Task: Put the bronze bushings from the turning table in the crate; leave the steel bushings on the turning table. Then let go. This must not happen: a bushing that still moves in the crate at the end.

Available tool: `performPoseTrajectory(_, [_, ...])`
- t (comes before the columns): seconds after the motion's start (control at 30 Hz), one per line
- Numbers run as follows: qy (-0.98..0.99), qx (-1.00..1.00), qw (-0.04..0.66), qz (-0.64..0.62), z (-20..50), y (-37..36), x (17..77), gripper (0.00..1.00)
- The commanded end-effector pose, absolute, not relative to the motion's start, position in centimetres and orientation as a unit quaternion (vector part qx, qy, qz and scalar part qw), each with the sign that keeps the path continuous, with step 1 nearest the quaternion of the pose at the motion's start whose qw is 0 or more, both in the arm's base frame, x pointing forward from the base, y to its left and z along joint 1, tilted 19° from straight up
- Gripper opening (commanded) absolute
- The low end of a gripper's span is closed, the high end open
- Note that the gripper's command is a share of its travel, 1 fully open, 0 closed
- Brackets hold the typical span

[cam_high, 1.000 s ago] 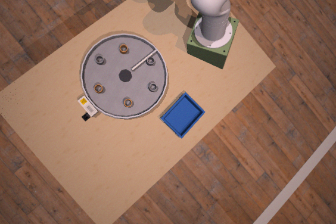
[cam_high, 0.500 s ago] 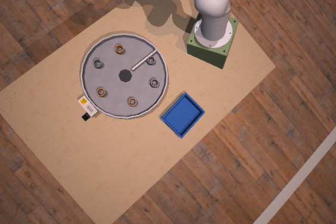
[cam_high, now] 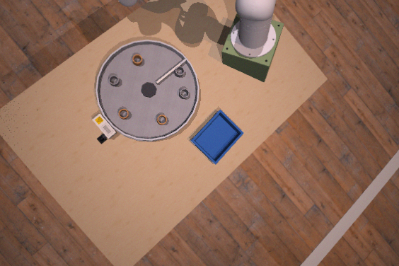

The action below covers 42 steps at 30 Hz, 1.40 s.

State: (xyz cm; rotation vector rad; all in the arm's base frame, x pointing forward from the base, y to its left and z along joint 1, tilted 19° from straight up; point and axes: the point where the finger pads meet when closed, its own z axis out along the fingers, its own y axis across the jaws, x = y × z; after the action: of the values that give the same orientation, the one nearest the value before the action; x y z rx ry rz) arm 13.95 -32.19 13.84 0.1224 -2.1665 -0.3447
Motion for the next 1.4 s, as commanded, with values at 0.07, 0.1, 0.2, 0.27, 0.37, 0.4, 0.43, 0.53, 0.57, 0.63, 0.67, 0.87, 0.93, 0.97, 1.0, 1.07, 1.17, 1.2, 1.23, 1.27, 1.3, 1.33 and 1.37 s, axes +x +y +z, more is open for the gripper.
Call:
performPoseTrajectory(0.07, [-0.884, 0.149, 0.435, -0.086, 13.8, -31.7, 16.6, 1.00])
performPoseTrajectory(0.1, [-0.884, 0.160, 0.433, -0.081, 13.8, -31.6, 16.9, 1.00])
performPoseTrajectory(0.2, [-0.881, 0.202, 0.424, -0.062, 13.7, -31.2, 18.1, 1.00])
performPoseTrajectory(0.27, [-0.878, 0.232, 0.416, -0.048, 13.7, -30.8, 19.0, 1.00])
performPoseTrajectory(0.37, [-0.871, 0.278, 0.405, -0.029, 13.6, -30.3, 20.4, 1.00])
performPoseTrajectory(0.4, [-0.868, 0.293, 0.401, -0.023, 13.6, -30.0, 20.9, 1.00])
performPoseTrajectory(0.43, [-0.865, 0.308, 0.397, -0.017, 13.6, -29.8, 21.3, 1.00])
performPoseTrajectory(0.53, [-0.853, 0.353, 0.384, 0.001, 13.6, -29.0, 22.7, 1.00])
performPoseTrajectory(0.57, [-0.853, 0.353, 0.384, 0.001, 13.6, -29.0, 22.7, 1.00])
performPoseTrajectory(0.63, [-0.840, 0.395, 0.371, 0.017, 13.5, -28.2, 24.0, 1.00])
performPoseTrajectory(0.67, [-0.837, 0.405, 0.368, 0.021, 13.5, -28.0, 24.3, 1.00])
performPoseTrajectory(0.87, [-0.802, 0.489, 0.340, 0.050, 13.4, -25.8, 26.8, 1.00])
performPoseTrajectory(0.93, [-0.788, 0.517, 0.330, 0.059, 13.4, -25.0, 27.7, 1.00])
performPoseTrajectory(0.97, [-0.780, 0.531, 0.325, 0.063, 13.4, -24.5, 28.1, 1.00])
performPoseTrajectory(1.0, [-0.773, 0.544, 0.320, 0.067, 13.4, -24.1, 28.5, 1.00])
performPoseTrajectory(1.07, [-0.756, 0.571, 0.309, 0.075, 13.3, -23.1, 29.3, 1.00])
performPoseTrajectory(1.17, [-0.748, 0.585, 0.304, 0.079, 13.3, -22.6, 29.6, 1.00])
performPoseTrajectory(1.2, [-0.722, 0.622, 0.288, 0.089, 13.3, -21.2, 30.7, 1.00])
performPoseTrajectory(1.23, [-0.716, 0.631, 0.284, 0.092, 13.2, -20.8, 30.9, 1.00])
performPoseTrajectory(1.27, [-0.708, 0.641, 0.280, 0.094, 13.2, -20.3, 31.1, 1.00])
performPoseTrajectory(1.3, [-0.699, 0.653, 0.275, 0.097, 13.2, -19.8, 31.4, 1.00])
performPoseTrajectory(1.33, [-0.689, 0.666, 0.269, 0.101, 13.2, -19.2, 31.8, 1.00])
performPoseTrajectory(1.37, [-0.678, 0.678, 0.263, 0.104, 13.2, -18.6, 32.0, 1.00])
